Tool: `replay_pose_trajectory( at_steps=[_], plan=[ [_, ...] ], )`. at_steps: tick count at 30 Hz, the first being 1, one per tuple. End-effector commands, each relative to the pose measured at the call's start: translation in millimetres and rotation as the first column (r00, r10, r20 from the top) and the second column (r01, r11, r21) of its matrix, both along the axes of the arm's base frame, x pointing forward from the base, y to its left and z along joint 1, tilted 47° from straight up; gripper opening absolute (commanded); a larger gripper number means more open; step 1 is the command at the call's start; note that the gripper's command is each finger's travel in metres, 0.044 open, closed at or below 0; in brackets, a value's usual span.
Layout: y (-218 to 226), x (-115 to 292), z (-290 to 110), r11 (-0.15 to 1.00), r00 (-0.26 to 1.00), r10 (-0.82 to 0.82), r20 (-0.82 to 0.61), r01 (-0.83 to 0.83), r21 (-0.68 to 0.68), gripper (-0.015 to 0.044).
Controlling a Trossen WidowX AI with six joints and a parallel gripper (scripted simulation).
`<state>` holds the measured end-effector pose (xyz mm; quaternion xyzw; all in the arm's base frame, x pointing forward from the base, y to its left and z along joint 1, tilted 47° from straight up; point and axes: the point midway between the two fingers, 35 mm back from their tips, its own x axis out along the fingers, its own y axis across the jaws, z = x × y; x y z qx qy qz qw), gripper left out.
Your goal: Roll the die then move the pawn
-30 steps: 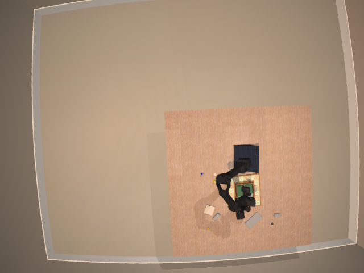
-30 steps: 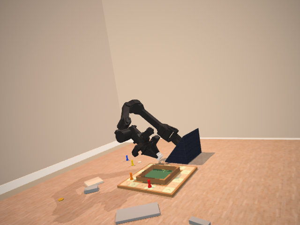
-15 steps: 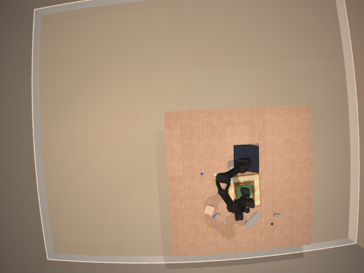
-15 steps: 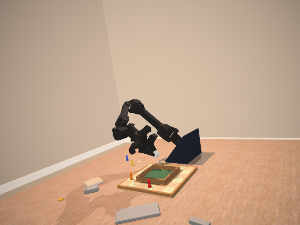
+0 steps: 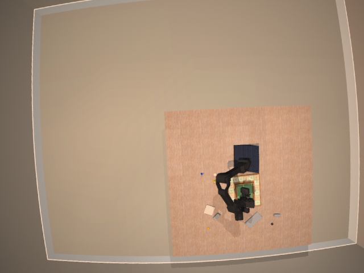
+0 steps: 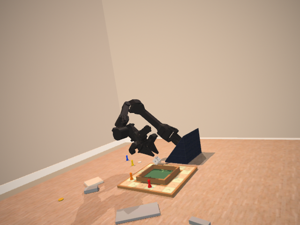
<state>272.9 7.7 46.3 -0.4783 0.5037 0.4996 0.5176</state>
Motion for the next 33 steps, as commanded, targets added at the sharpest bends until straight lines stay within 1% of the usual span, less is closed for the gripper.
replay_pose_trajectory(
  at_steps=[1, 3, 8, 9, 10, 12, 15, 16, 17, 18, 21, 22, 23, 24, 25, 28, 30, 32, 33],
  plan=[
    [9, 1, 9, 1.0, 1.0, 0.002, 0.001, -0.002, 0.002, 0.0263],
    [27, 2, 25, 1.0, 1.0, 0.005, 0.002, -0.005, 0.005, 0.0315],
    [29, 1, 26, 1.0, 1.0, 0.002, -0.006, -0.002, -0.011, 0.044],
    [28, 0, 20, 0.998, 1.0, -0.008, -0.029, 0.006, -0.06, 0.044],
    [25, -2, 13, 0.989, 0.998, -0.024, -0.059, 0.015, -0.145, 0.044],
    [20, -5, -2, 0.935, 0.994, -0.053, -0.097, 0.015, -0.353, 0.044],
    [16, -3, -14, 0.772, 0.997, -0.043, -0.072, -0.012, -0.636, 0.044],
    [17, -1, -16, 0.714, 0.998, -0.024, -0.052, -0.019, -0.7, 0.044],
    [17, 1, -16, 0.677, 0.999, -0.009, -0.038, -0.022, -0.736, 0.044],
    [18, 1, -16, 0.665, 0.999, -0.003, -0.033, -0.023, -0.747, 0.044],
    [18, 1, -16, 0.665, 0.999, -0.003, -0.033, -0.023, -0.747, 0.044],
    [18, -5, -20, 0.72, 0.997, -0.015, -0.076, -0.041, -0.692, 0.044],
    [18, -5, -20, 0.72, 0.997, -0.015, -0.076, -0.041, -0.692, 0.044],
    [18, -3, -20, 0.72, 0.998, -0.028, -0.064, -0.024, -0.694, 0.0414],
    [18, 4, -21, 0.716, 0.998, -0.065, -0.027, 0.028, -0.698, 0.0387],
    [18, 39, -29, 0.658, 0.949, -0.26, 0.179, 0.31, -0.686, 0.0309],
    [16, 63, -35, 0.585, 0.868, -0.38, 0.319, 0.493, -0.644, 0.0256],
    [14, 86, -43, 0.491, 0.753, -0.481, 0.449, 0.655, -0.574, 0.0204],
    [12, 97, -47, 0.438, 0.685, -0.523, 0.508, 0.727, -0.529, 0.02]
  ],
)
